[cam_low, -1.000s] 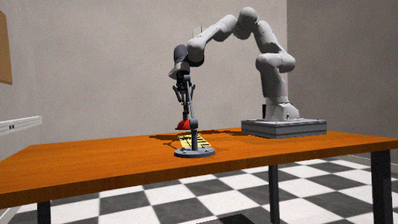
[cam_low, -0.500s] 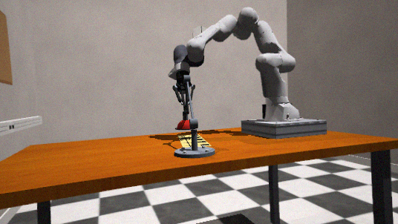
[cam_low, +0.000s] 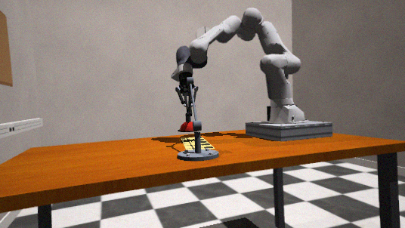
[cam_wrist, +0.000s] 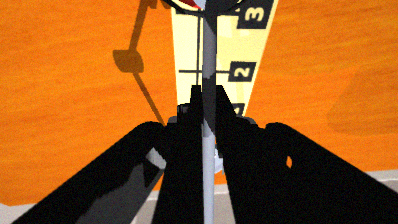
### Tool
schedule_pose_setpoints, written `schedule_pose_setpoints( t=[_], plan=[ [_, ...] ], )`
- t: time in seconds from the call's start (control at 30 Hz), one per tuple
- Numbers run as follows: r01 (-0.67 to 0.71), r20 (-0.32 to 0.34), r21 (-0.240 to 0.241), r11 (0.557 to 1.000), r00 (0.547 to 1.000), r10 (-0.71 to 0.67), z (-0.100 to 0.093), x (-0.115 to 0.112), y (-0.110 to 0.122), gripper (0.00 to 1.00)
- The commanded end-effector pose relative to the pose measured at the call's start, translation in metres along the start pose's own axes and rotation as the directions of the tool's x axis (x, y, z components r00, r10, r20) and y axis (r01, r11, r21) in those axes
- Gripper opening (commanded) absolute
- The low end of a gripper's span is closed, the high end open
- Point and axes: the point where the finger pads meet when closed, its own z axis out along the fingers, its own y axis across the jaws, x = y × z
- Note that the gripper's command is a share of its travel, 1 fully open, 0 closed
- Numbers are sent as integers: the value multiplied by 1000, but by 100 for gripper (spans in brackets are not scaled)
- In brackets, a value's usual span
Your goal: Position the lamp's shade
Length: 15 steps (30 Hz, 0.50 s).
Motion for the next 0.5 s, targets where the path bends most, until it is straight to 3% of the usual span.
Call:
schedule_pose_setpoints(
  t=[0.0,0.47],
  plan=[
    [-1,-9,16,1000,1000,1,-7,13,-6,10],
    [-1,-9,16,1000,1000,1,-6,10,-6,10]
  ],
)
